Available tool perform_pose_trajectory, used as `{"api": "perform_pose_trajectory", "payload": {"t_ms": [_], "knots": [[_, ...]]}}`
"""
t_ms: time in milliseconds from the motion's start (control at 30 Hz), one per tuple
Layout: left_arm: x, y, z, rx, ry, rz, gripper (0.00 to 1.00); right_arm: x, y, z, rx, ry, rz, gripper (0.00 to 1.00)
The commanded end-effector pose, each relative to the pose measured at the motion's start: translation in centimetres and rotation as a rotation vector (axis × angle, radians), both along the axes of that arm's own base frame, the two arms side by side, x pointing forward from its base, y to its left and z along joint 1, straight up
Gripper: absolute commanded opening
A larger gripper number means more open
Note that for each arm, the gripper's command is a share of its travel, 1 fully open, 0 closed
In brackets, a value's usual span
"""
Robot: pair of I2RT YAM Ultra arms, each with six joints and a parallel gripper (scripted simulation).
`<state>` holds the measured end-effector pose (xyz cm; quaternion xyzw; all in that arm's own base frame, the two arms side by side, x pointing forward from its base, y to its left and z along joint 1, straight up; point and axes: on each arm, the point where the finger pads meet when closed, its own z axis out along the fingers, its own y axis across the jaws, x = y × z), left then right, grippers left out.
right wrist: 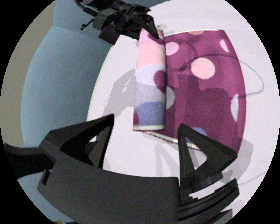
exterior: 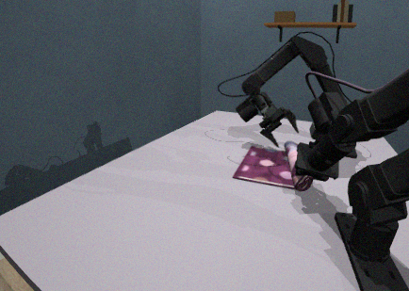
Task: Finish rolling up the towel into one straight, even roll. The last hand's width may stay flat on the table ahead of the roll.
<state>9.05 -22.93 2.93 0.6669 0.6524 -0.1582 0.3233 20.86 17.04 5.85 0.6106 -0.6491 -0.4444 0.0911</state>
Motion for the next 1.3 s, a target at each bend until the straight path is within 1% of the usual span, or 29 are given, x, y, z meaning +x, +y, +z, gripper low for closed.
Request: {"api": "perform_pose_trajectory", "payload": {"t_ms": [0,167,333,400,533,700,900,967,1133,1267], "knots": [[-0.6,-0.2,0.3,0.009,0.118,-0.025,0.29,1.2,-0.7,1.8,0.011,0.029,0.042,0.85],[-0.6,-0.2,0.4,0.006,0.259,-0.026,0.29,1.3,-0.8,2.0,0.019,0.003,0.041,0.86],[-0.6,-0.2,0.6,0.003,0.414,-0.027,0.29,0.6,-0.4,2.2,0.057,-0.133,0.04,0.88],[-0.6,-0.2,0.6,0.003,0.414,-0.027,0.29,0.6,-0.4,2.2,0.057,-0.133,0.04,0.88],[-0.6,-0.2,0.7,0.0,0.539,-0.027,0.29,-0.3,0.0,2.4,0.103,-0.3,0.038,0.9],[-0.6,-0.2,0.9,-0.003,0.69,-0.028,0.29,-1.5,0.6,2.6,0.17,-0.543,0.035,0.92],[-0.6,-0.2,1.0,-0.006,0.847,-0.028,0.29,-2.9,1.3,2.9,0.247,-0.819,0.032,0.94],[-0.6,-0.2,1.0,-0.006,0.847,-0.028,0.29,-2.9,1.3,2.9,0.247,-0.819,0.032,0.94],[-0.6,-0.2,1.1,-0.009,0.945,-0.028,0.29,-3.8,1.8,3.1,0.296,-0.997,0.029,0.96],[-0.6,-0.2,1.2,-0.01,0.995,-0.028,0.29,-4.1,2.0,3.2,0.314,-1.062,0.028,0.97]]}}
